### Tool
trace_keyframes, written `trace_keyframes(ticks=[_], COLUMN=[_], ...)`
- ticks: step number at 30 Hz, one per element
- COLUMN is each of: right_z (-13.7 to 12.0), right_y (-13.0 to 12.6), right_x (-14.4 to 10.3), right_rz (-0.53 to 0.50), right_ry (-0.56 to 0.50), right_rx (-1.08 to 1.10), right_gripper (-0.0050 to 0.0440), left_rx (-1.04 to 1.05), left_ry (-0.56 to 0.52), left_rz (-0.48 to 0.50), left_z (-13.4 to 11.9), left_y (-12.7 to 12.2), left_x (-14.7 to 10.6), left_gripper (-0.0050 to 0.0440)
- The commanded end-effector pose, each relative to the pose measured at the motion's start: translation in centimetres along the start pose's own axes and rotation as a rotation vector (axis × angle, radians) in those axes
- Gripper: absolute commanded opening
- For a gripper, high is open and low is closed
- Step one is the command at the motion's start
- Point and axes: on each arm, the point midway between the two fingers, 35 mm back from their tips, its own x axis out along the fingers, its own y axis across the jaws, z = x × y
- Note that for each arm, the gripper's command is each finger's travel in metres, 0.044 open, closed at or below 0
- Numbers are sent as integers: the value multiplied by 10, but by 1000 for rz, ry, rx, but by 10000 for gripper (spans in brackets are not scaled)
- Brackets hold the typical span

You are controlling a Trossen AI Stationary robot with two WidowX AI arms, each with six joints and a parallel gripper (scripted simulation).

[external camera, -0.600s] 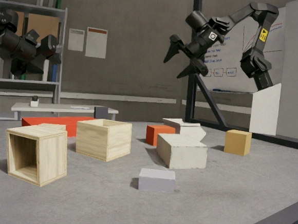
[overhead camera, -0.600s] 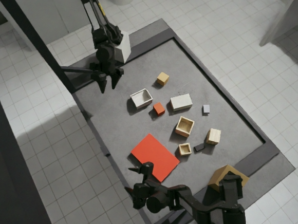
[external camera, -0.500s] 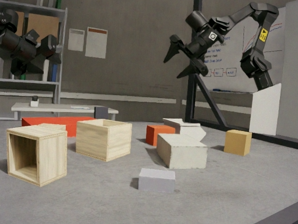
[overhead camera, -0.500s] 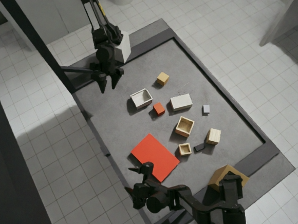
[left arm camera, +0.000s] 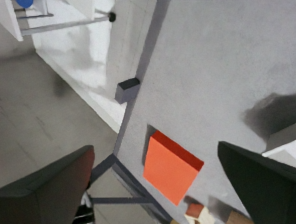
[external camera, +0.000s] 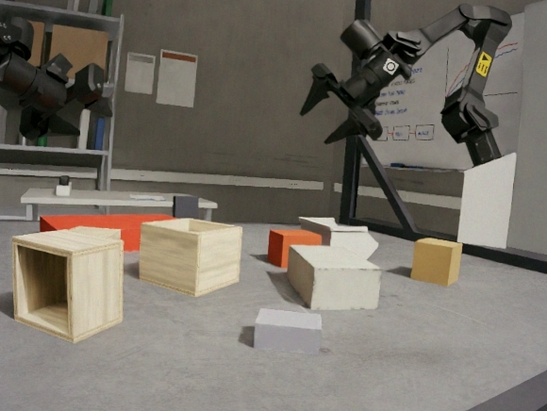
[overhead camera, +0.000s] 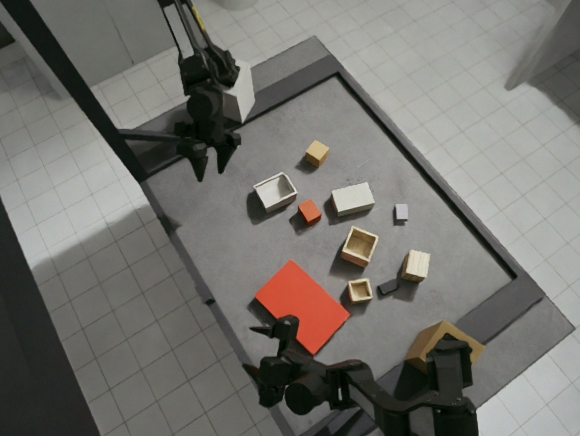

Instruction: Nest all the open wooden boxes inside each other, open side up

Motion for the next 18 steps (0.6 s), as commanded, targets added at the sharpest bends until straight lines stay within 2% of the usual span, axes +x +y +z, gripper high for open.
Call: trace_keyframes(ticks=[1, 4, 8, 14, 16, 17, 18], right_z=[6, -3, -13, -23, -23, -25, -29], right_y=[0, -1, -2, -2, -2, -2, -3], right_x=[-3, -6, -11, -16, -16, -17, -19], right_rz=[6, 12, 17, 20, 20, 21, 19], right_ry=[-12, 35, 88, 145, 145, 155, 176], right_rx=[21, 68, 128, 192, 192, 203, 227], right_gripper=[400, 400, 400, 400, 400, 400, 400], left_rx=[-49, -315, -547, -917, -917, -1063, -1112], left_ry=[13, 42, 88, 171, 171, 202, 225], left_rz=[-4, -91, -172, -267, -267, -286, -308], left_z=[-7, -20, -37, -52, -52, -55, -60], left_y=[5, -10, -30, -50, -50, -54, -62], left_x=[0, 3, 4, 3, 3, 2, 1], left_gripper=[400, 400, 400, 400, 400, 400, 400])
